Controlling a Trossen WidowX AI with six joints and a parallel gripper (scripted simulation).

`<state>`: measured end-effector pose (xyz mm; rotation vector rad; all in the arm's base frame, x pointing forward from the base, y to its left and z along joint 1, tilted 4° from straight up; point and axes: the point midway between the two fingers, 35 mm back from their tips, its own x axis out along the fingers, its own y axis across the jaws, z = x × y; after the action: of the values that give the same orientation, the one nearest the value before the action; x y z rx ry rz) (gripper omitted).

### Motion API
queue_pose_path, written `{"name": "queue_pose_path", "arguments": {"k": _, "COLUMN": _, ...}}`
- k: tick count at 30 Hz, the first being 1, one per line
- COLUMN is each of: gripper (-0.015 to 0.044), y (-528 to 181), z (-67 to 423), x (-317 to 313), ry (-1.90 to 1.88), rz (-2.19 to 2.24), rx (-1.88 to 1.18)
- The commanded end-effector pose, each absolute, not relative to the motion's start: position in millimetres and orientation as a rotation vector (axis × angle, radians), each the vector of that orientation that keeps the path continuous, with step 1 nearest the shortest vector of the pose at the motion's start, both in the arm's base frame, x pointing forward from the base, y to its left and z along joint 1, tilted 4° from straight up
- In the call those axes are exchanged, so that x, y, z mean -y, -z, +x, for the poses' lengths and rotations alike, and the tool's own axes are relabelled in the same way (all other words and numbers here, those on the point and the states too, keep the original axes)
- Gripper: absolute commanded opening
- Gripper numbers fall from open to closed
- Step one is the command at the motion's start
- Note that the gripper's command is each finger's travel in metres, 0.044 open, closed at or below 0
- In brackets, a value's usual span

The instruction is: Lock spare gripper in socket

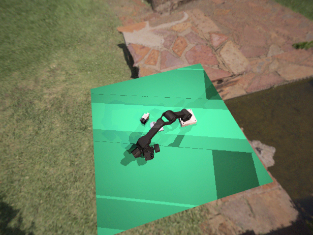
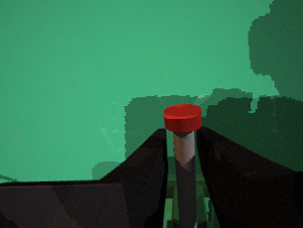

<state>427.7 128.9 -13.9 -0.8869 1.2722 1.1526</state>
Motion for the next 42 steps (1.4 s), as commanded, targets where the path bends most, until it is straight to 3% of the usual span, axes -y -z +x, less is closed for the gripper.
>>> {"name": "queue_pose_path", "arguments": {"k": 1, "gripper": 0.0157, "y": 13.7, "z": 427.8, "x": -128.9, "ry": -1.152, "rz": -0.887, "rx": -1.272}}
{"name": "queue_pose_path", "arguments": {"k": 3, "gripper": 0.0200, "y": 13.7, "z": 427.8, "x": -128.9, "ry": -1.152, "rz": -0.887, "rx": -1.272}}
{"name": "queue_pose_path", "arguments": {"k": 37, "gripper": 0.0200, "y": -61.0, "z": 423.0, "x": -128.6, "ry": -1.172, "rz": -0.875, "rx": -1.313}}
{"name": "queue_pose_path", "arguments": {"k": 42, "gripper": 0.0331, "y": -53.1, "z": 422.6, "x": -128.2, "ry": -1.173, "rz": -0.875, "rx": -1.314}}
